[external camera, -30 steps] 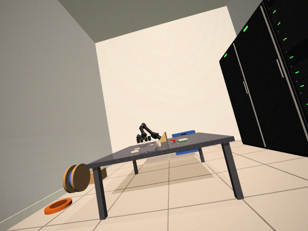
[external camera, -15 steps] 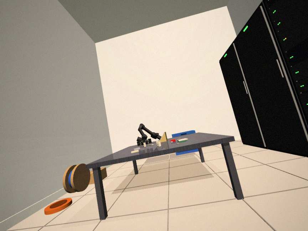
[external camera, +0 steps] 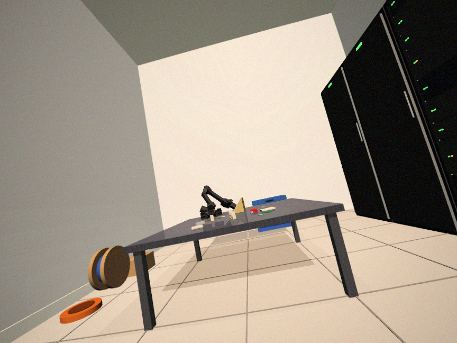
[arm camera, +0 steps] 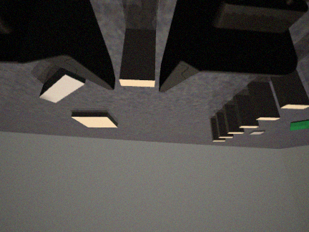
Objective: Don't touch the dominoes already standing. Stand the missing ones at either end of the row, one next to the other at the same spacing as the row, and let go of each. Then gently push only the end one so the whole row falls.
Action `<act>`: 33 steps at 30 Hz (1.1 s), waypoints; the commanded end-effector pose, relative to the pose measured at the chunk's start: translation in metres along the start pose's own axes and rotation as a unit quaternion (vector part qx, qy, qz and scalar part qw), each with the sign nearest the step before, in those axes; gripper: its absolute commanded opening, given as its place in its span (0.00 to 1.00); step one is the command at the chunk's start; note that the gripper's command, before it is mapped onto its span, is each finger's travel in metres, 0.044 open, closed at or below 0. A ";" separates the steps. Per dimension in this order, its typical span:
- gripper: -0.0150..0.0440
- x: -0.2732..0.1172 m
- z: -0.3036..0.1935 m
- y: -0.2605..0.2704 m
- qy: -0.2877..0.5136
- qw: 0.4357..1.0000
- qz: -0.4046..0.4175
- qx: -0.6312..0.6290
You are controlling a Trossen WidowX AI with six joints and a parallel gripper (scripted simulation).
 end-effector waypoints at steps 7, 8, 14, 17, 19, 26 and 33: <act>0.97 0.000 0.000 0.000 -0.002 1.000 0.000 -0.003; 1.00 0.000 0.000 0.000 -0.002 1.000 0.000 -0.003; 1.00 -0.001 0.025 -0.006 -0.001 1.000 0.000 -0.001; 1.00 -0.004 0.047 -0.009 -0.001 1.000 0.000 0.001; 1.00 -0.005 0.049 -0.010 -0.001 1.000 -0.001 0.001; 1.00 0.024 0.059 -0.013 0.053 0.995 0.051 0.065; 1.00 0.071 0.088 -0.011 0.221 0.951 0.151 0.155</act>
Point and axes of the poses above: the point midway between the two fingers, 35 mm back from their tips, its own x axis out along the fingers, its own y axis across the jaws, z = x × y, the point moved 8 cm from there along -x, back along the fingers, and after that the axes turned 11 degrees about -x, right-handed, at the moved point
